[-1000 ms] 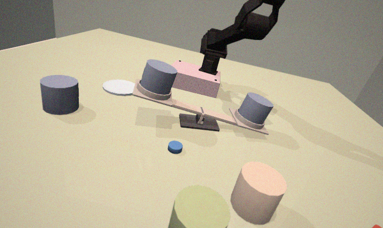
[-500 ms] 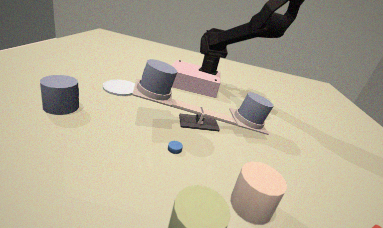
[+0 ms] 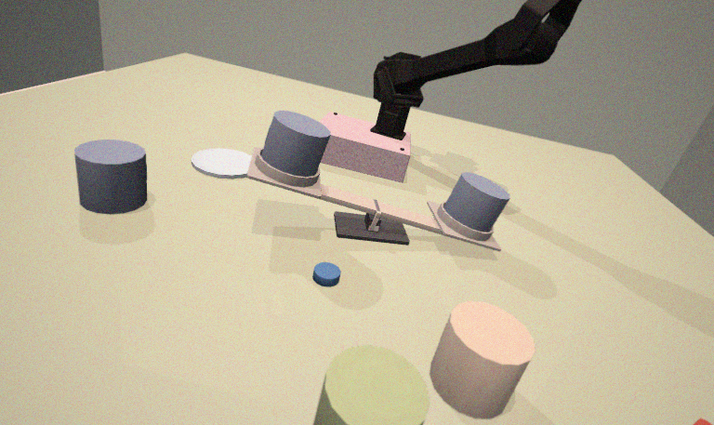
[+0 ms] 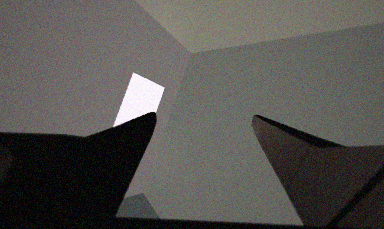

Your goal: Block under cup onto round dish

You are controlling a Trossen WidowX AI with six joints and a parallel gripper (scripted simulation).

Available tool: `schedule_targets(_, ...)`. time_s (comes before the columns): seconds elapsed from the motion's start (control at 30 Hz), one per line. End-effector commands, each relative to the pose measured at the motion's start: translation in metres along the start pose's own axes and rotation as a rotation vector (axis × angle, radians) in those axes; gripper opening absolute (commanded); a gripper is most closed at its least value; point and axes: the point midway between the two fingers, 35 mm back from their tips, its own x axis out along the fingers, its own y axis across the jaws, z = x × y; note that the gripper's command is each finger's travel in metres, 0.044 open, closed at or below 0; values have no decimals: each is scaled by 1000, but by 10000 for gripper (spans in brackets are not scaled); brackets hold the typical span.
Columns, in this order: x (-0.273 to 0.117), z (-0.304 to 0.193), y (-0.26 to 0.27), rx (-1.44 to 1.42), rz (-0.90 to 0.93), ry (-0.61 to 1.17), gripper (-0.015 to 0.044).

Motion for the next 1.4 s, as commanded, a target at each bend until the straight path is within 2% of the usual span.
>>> schedule_targets(0.0, 10, 1, -25, -34, -78, 58, 440)
schedule_targets(0.67, 23, -30, -119, -210, -306, 442, 440)
schedule_targets(1.37, -9, -102, -194, -347, -354, 963, 440)
